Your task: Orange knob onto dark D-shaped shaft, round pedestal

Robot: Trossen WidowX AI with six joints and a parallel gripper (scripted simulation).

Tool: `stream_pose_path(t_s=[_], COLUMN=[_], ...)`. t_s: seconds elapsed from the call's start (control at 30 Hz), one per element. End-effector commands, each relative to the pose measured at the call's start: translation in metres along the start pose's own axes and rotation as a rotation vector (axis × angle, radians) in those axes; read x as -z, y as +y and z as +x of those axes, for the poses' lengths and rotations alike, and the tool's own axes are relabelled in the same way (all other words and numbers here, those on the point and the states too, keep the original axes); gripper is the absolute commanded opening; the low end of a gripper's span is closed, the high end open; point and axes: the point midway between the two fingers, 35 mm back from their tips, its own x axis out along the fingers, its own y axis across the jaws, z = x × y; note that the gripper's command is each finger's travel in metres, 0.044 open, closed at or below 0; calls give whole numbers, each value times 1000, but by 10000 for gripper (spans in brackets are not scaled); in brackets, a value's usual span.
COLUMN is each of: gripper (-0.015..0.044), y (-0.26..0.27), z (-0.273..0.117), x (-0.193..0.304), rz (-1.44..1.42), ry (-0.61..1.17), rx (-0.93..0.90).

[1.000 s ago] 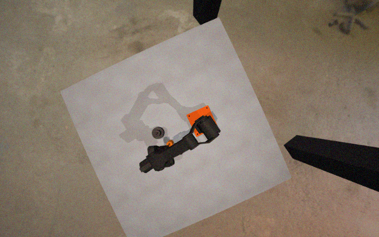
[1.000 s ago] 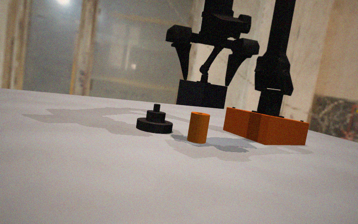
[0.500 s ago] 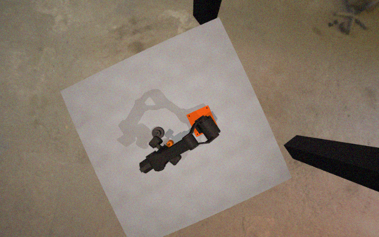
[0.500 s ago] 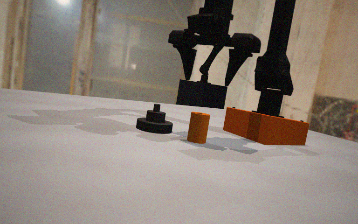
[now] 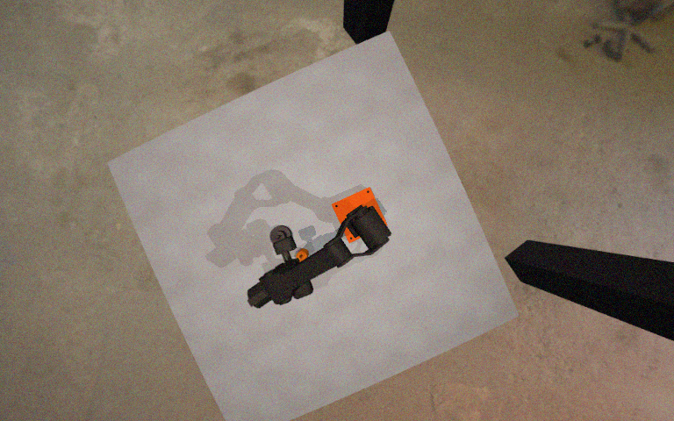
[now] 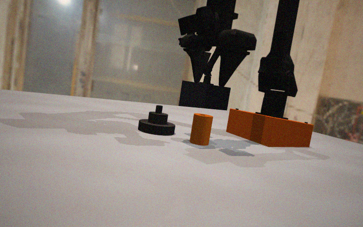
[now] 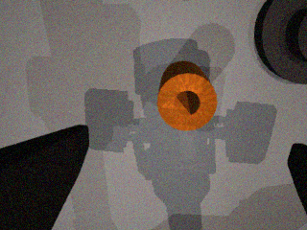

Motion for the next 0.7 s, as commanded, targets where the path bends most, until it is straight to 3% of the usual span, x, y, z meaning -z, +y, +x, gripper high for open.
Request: stream_pose_path(t_s=[0.0, 0.67], gripper=[440, 440], y=[0, -1], z=[17, 58], x=[1, 2], rz=[14, 14], ry=[2, 2], rx=[4, 4])
